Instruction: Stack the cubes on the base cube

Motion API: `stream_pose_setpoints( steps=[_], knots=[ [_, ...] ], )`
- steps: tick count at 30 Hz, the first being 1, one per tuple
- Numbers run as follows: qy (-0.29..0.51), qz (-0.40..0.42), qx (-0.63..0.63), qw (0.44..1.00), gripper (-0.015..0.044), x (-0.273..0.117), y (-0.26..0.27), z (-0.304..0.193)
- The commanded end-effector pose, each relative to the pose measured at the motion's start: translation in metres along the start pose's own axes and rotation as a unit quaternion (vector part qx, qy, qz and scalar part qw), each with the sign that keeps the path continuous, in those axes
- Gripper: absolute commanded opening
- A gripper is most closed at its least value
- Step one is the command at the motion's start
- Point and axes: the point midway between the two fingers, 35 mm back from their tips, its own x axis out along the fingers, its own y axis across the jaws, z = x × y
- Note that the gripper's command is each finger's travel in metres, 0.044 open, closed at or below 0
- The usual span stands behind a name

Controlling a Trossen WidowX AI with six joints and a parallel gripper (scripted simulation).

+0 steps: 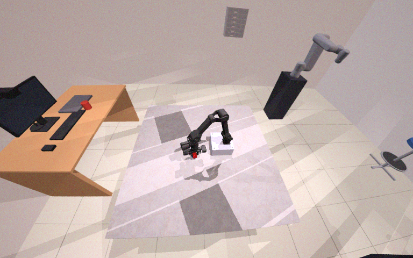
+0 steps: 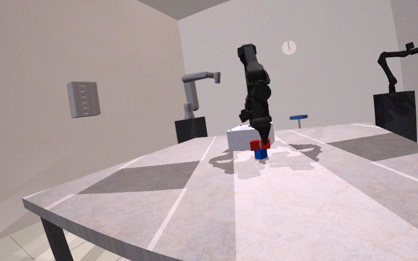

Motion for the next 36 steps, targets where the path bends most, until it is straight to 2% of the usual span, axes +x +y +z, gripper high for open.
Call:
stream_pose_setpoints(
  steps=[1, 4, 8, 36],
  knots=[
    [-0.001, 0.0, -0.002, 1.0, 0.0105, 0.0, 0.0, 0.0],
    [-0.001, 0.0, -0.002, 1.0, 0.0105, 0.0, 0.0, 0.0],
    [-0.001, 0.0, -0.002, 1.0, 0.0205, 0.0, 0.0, 0.0],
    [0.0, 0.0, 0.0, 1.0, 0.0205, -0.038, 0.0, 0.0]
  ],
)
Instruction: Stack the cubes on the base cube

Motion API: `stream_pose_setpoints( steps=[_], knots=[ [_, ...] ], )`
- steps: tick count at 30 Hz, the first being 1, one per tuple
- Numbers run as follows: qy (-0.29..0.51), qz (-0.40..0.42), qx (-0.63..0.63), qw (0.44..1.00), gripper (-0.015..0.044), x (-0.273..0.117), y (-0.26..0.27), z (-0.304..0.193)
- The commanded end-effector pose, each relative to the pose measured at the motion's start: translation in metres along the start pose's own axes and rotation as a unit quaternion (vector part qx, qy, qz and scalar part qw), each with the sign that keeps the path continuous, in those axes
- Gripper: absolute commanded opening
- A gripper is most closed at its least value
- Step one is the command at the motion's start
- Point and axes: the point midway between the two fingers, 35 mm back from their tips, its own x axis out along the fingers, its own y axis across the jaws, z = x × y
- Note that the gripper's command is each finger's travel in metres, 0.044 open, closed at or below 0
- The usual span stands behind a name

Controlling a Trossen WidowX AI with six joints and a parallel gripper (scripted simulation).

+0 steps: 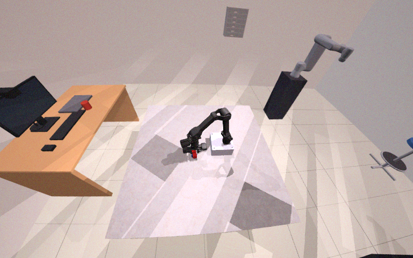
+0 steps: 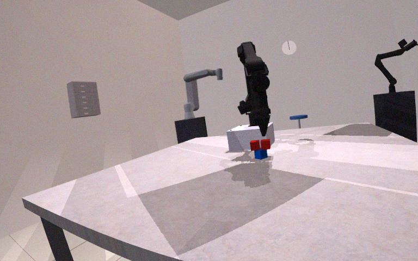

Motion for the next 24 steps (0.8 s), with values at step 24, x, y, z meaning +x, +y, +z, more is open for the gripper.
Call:
stream_pose_setpoints(
  steps=[24],
  knots=[
    [0.0, 0.001, 0.0, 1.0, 0.0284, -0.036, 0.001, 0.0]
  ],
)
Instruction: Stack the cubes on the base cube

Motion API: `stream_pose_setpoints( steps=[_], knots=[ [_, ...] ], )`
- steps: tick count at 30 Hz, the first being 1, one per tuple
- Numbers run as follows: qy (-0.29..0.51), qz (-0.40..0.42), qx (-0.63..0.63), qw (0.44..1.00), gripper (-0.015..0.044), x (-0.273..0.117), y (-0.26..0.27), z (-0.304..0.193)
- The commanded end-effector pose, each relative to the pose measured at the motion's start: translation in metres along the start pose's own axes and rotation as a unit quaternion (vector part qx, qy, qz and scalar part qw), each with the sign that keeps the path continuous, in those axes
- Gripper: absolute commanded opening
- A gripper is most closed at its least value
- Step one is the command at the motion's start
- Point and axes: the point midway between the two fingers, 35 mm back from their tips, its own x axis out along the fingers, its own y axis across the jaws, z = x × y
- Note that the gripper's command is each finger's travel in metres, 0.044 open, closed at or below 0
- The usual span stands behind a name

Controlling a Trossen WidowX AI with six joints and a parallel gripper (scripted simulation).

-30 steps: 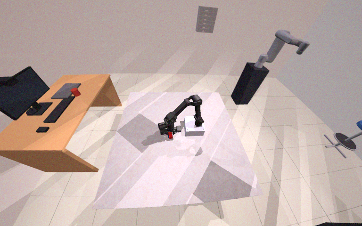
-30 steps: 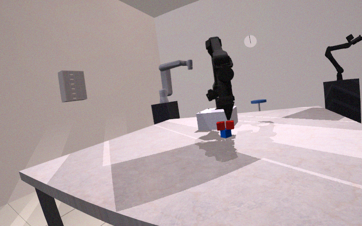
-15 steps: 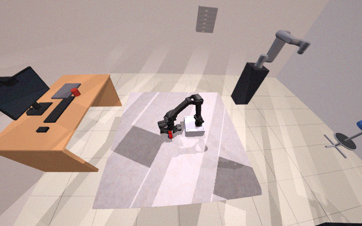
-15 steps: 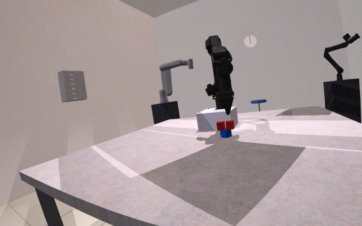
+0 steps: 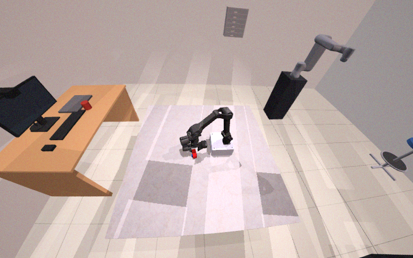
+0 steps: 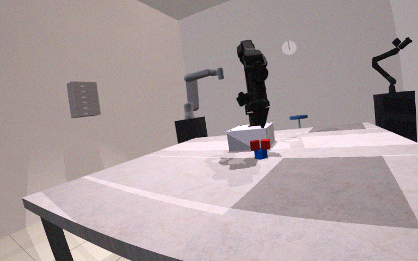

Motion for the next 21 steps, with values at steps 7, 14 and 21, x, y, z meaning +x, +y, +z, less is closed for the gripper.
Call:
stream_pose_setpoints(
  steps=[7, 14, 21],
  knots=[
    [0.0, 0.001, 0.0, 1.0, 0.04, -0.009, 0.001, 0.0],
    [0.004, -0.001, 0.0, 1.0, 0.04, -0.009, -0.022, -0.081],
    [0.005, -0.002, 0.0, 1.0, 0.04, -0.01, -0.032, -0.102]
  ],
)
